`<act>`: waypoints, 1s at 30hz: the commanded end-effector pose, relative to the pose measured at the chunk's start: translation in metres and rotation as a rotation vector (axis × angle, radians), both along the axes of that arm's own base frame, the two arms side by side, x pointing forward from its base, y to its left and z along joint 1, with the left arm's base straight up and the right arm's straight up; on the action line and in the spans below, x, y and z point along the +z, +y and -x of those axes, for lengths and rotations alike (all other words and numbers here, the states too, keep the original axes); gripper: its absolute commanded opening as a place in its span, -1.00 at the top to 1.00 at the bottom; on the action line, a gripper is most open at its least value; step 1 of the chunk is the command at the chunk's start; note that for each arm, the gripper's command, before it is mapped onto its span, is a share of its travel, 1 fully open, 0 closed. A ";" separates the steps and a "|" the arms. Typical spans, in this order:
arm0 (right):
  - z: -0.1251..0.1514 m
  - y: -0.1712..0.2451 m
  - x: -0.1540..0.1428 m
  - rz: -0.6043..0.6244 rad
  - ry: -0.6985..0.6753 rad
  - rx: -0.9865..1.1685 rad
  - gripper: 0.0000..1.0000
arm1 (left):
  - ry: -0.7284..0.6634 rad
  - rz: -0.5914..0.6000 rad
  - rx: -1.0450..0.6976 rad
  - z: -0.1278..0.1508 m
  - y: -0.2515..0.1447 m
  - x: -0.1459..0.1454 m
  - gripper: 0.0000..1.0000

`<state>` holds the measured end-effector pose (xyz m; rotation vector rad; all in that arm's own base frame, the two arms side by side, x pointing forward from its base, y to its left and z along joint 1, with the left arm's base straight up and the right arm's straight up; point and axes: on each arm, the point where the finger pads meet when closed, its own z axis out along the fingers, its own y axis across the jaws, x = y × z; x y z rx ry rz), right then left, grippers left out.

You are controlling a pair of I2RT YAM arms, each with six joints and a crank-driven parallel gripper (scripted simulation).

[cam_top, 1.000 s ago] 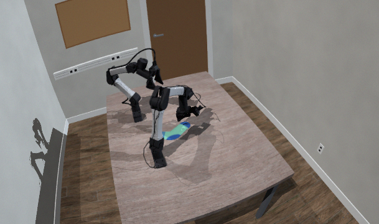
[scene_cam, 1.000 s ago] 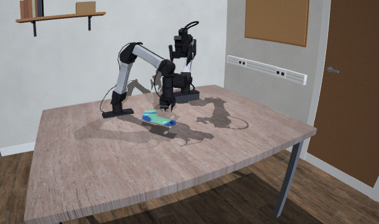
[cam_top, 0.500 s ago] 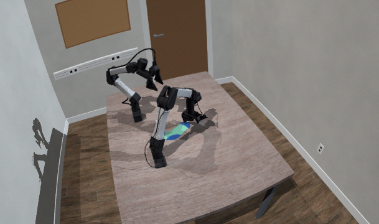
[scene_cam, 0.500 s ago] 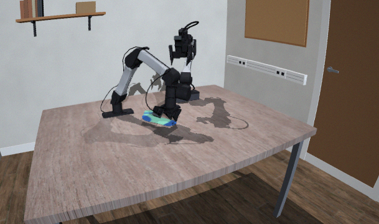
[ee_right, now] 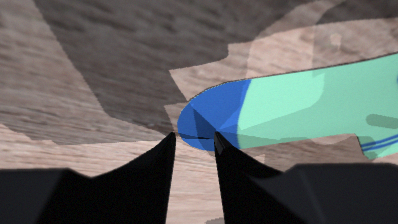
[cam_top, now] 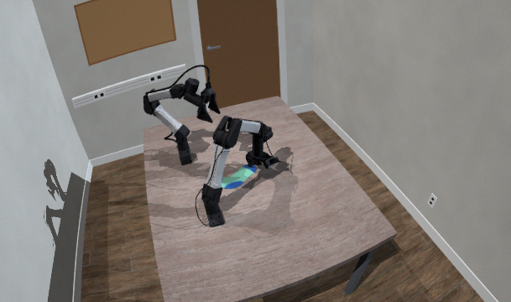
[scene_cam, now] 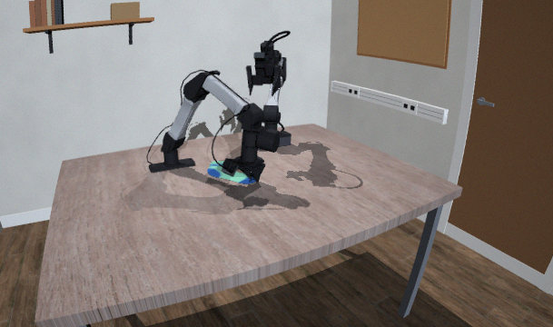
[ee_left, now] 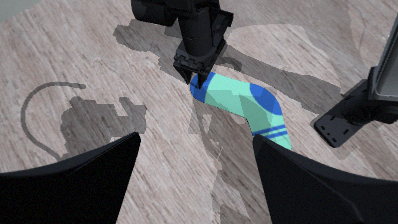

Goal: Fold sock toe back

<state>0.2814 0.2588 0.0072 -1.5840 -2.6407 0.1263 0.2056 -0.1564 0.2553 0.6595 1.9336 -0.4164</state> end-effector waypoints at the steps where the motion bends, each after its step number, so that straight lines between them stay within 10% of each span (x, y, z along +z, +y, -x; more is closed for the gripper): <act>1: -0.001 0.000 -0.015 0.010 -0.005 -0.011 0.31 | 0.003 -0.006 -0.008 0.001 -0.001 -0.002 -1.00; 11: -0.003 0.000 -0.016 0.012 -0.003 -0.011 0.31 | 0.003 -0.006 -0.008 0.001 -0.001 -0.002 -1.00; 23: -0.004 0.001 -0.011 0.004 -0.027 -0.014 1.00 | 0.003 -0.006 -0.008 0.001 -0.001 -0.002 -1.00; 30: -0.007 0.005 0.021 -0.010 -0.046 -0.013 1.00 | 0.003 -0.006 -0.008 0.001 -0.001 -0.002 -1.00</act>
